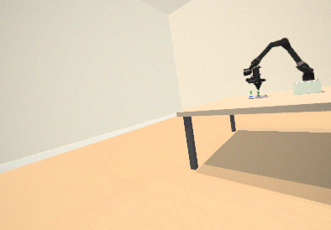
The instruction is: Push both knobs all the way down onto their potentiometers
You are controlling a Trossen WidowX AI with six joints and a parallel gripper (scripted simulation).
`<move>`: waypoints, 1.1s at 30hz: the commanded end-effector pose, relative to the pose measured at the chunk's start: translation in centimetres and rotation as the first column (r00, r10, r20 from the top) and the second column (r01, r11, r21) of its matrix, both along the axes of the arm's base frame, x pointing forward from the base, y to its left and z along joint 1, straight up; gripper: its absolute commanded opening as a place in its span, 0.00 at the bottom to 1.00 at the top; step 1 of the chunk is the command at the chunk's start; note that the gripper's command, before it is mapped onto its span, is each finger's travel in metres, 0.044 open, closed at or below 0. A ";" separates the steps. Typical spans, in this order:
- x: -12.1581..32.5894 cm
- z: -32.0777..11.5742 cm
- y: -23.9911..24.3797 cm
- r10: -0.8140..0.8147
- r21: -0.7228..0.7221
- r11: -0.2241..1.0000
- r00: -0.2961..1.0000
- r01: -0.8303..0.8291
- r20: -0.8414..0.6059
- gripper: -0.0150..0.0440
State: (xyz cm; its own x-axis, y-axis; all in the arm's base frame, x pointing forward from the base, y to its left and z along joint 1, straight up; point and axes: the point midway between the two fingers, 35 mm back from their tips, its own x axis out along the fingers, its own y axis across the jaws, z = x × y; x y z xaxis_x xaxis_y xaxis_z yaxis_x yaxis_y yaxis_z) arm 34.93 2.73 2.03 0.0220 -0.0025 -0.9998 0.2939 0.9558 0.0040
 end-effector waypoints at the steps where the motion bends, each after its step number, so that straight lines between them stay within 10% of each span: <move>1: 0.3 0.8 0.0 0.004 -0.001 1.000 1.000 -0.004 0.013 0.25; 9: 0.0 0.1 0.0 0.000 0.000 1.000 1.000 0.000 0.002 0.61; 17: 1.8 2.0 0.4 0.129 -0.019 0.992 0.987 -0.128 0.095 0.25; 33: 2.9 2.6 0.1 0.624 -0.068 0.781 0.780 -0.620 0.056 0.25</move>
